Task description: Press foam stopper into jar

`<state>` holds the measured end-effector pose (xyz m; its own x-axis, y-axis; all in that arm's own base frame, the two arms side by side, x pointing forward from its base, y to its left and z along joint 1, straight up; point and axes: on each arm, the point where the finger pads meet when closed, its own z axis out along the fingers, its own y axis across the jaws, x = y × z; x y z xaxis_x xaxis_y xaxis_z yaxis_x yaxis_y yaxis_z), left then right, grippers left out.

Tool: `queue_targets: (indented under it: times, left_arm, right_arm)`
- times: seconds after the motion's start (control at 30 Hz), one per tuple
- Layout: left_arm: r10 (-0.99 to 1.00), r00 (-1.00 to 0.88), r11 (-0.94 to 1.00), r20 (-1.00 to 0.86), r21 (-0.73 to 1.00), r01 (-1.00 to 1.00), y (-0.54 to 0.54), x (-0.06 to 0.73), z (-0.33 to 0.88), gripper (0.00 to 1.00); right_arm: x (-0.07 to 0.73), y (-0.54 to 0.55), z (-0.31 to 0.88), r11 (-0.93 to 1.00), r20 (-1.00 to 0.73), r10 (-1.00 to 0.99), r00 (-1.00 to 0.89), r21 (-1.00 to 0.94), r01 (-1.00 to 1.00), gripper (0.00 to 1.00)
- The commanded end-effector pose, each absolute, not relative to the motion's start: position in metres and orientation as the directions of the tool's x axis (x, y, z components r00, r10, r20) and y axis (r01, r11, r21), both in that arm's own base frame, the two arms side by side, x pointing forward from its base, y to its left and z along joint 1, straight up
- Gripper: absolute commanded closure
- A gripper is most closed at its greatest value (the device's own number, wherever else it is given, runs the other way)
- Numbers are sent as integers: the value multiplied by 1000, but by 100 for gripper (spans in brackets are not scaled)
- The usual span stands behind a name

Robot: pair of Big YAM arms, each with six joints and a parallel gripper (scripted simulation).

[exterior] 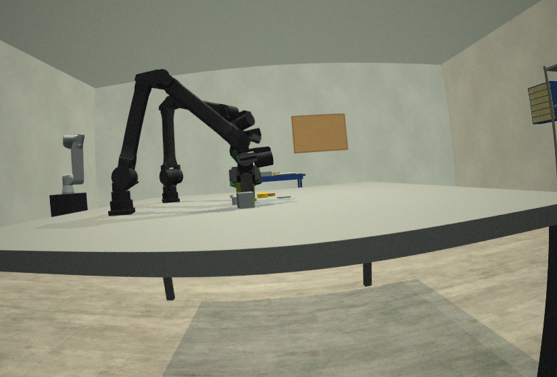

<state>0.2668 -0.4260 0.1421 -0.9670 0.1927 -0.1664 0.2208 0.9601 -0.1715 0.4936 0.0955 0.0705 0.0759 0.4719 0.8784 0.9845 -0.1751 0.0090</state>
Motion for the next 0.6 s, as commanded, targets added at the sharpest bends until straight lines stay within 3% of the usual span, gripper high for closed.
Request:
queue_targets:
  times: [0.0, 0.57]
  left_arm:
    - [203, -957, 946, -207, -209, 246, -441, 271, 170, 100]
    - [206, -957, 947, -203, -205, 247, -440, 269, 167, 100]
  right_arm:
    - [498, 85, 72, -209, 875, 474, 99, 3, 978, 36]
    - [498, 85, 72, -209, 875, 474, 99, 3, 978, 36]
